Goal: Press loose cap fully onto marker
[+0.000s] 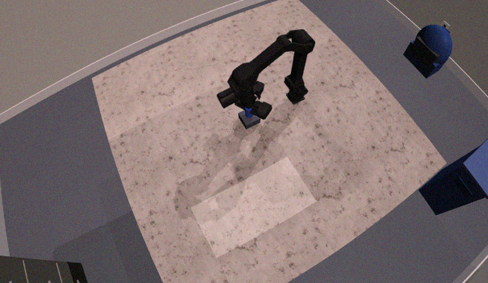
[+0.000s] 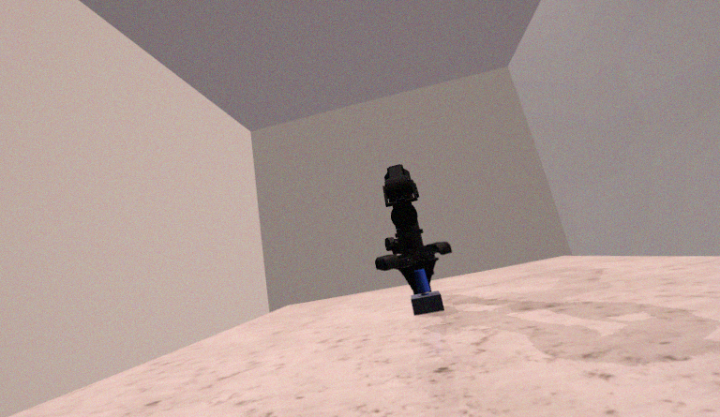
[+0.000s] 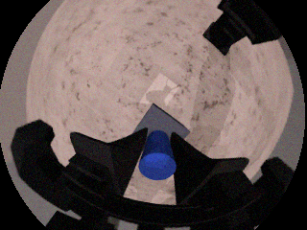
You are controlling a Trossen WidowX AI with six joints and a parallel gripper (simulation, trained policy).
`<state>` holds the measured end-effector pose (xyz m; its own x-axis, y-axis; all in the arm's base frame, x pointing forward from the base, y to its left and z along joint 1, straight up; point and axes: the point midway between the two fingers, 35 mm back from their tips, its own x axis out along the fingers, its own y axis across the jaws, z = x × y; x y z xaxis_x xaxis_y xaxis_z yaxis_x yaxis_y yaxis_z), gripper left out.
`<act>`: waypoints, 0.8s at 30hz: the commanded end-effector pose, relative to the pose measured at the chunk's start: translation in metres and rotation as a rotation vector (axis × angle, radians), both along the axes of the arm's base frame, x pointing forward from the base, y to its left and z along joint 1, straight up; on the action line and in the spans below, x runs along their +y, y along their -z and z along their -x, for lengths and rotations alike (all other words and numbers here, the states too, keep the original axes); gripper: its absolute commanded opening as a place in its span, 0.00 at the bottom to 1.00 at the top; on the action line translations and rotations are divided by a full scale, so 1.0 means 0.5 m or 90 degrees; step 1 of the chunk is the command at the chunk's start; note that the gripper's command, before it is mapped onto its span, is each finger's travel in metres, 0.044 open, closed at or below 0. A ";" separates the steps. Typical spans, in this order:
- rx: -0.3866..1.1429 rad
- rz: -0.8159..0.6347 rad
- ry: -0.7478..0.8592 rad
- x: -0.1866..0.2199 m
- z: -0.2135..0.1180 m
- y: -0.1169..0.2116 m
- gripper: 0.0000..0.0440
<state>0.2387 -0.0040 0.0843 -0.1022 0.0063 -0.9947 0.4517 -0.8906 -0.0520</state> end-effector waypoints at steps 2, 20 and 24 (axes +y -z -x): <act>0.010 0.033 0.000 -0.026 0.010 0.015 0.38; -0.026 0.027 -0.007 -0.021 0.023 -0.016 1.00; -0.047 0.030 -0.005 -0.023 0.015 -0.046 1.00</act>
